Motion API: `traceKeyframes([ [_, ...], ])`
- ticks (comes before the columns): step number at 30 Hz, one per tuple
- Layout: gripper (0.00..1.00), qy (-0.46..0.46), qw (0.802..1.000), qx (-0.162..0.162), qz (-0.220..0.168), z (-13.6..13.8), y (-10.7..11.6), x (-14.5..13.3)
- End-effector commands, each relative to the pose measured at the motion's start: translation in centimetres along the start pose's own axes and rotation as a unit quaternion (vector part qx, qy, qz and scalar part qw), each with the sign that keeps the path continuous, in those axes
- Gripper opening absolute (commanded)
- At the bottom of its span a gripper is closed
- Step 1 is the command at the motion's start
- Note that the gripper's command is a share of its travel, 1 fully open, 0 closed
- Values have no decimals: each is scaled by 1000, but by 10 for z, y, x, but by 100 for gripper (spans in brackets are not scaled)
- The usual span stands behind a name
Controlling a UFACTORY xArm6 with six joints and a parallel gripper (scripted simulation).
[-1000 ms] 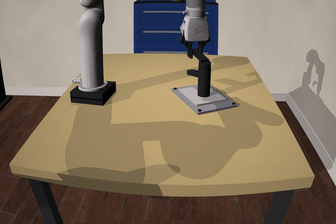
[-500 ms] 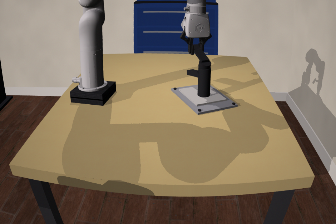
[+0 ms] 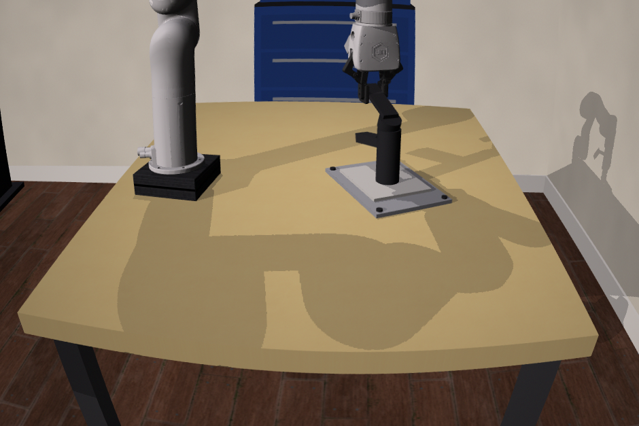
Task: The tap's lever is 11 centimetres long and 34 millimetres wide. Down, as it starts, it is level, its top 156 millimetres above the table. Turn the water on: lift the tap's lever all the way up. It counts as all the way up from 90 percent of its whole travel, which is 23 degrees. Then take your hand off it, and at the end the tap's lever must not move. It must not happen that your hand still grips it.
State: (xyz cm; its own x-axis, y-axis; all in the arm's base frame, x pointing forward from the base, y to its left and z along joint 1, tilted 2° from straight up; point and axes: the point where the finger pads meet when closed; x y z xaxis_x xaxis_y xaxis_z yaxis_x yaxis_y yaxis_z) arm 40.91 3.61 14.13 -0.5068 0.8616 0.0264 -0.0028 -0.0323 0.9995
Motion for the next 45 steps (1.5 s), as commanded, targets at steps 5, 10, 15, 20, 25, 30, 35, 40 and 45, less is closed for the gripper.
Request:
traceKeyframes([
  [5, 0, 0, 1000, -2, -1, 1, 2, -1],
  [10, 73, 0, 1000, -2, -1, 1, 2, -1],
  [15, 73, 0, 1000, -2, -1, 1, 2, -1],
  [20, 73, 0, 1000, -2, -1, 1, 2, -1],
  [25, 73, 0, 1000, -2, -1, 1, 2, -1],
  [30, 73, 0, 1000, -2, -1, 1, 2, -1],
  [35, 73, 0, 1000, -2, -1, 1, 2, -1],
  [40, 73, 0, 1000, -2, -1, 1, 2, -1],
  [45, 73, 0, 1000, -2, -1, 1, 2, -1],
])
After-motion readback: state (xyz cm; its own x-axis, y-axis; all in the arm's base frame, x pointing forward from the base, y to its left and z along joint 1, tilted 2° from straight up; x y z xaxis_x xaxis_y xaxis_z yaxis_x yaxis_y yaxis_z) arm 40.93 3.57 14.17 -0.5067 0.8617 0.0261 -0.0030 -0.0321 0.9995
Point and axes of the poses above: the point where the finger pads meet when closed, its own y axis back along the fingers, its own z axis across the jaws, x = y × z, and after that the axes turned 10 degrees about y, right-handed
